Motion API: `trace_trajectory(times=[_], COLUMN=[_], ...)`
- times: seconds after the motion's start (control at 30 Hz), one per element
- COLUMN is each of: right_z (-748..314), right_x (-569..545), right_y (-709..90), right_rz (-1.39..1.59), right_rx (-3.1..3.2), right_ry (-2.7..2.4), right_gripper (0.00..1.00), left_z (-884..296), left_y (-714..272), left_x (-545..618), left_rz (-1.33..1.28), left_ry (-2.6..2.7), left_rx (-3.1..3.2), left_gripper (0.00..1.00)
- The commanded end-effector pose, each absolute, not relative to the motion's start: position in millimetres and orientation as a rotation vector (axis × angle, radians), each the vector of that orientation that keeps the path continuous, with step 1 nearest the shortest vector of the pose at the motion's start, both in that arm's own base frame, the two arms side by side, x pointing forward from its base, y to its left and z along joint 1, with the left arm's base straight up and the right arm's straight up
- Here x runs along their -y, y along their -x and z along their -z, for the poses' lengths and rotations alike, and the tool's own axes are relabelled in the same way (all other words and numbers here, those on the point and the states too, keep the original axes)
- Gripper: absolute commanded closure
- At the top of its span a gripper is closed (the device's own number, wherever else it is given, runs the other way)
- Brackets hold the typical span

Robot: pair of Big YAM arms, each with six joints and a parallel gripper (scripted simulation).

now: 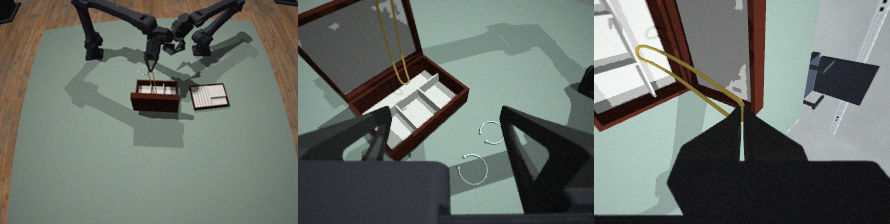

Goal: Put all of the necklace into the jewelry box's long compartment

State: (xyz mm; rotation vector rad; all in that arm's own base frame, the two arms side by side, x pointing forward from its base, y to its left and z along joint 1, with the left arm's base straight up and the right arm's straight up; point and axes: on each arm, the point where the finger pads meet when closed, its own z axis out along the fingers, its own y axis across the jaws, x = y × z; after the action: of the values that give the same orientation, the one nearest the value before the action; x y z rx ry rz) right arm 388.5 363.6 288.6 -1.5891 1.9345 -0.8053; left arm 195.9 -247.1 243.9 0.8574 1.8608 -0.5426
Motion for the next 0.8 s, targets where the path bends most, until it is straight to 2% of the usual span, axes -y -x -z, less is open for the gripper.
trace_trajectory(times=[0.0, 0.43, 0.77], right_z=[-316.6, -263.6, -222.9], right_x=[-408.4, -404.5, -405.3], right_y=[-406.6, -419.4, -422.9], right_rz=[0.816, 0.879, 0.873], right_rx=[-1.798, -1.789, -1.790], right_ry=[1.587, 1.603, 1.613], right_gripper=[1.00, 1.00, 1.00], left_z=[-343.2, -416.7, -424.8], left_y=[-197.8, -183.9, -183.9], left_x=[210.1, 136.4, 129.1], left_rz=[0.561, 0.462, 0.450], left_ry=[-0.725, -0.539, -0.508], left_rx=[-1.739, -1.632, -1.638], left_gripper=[0.00, 0.00, 0.00])
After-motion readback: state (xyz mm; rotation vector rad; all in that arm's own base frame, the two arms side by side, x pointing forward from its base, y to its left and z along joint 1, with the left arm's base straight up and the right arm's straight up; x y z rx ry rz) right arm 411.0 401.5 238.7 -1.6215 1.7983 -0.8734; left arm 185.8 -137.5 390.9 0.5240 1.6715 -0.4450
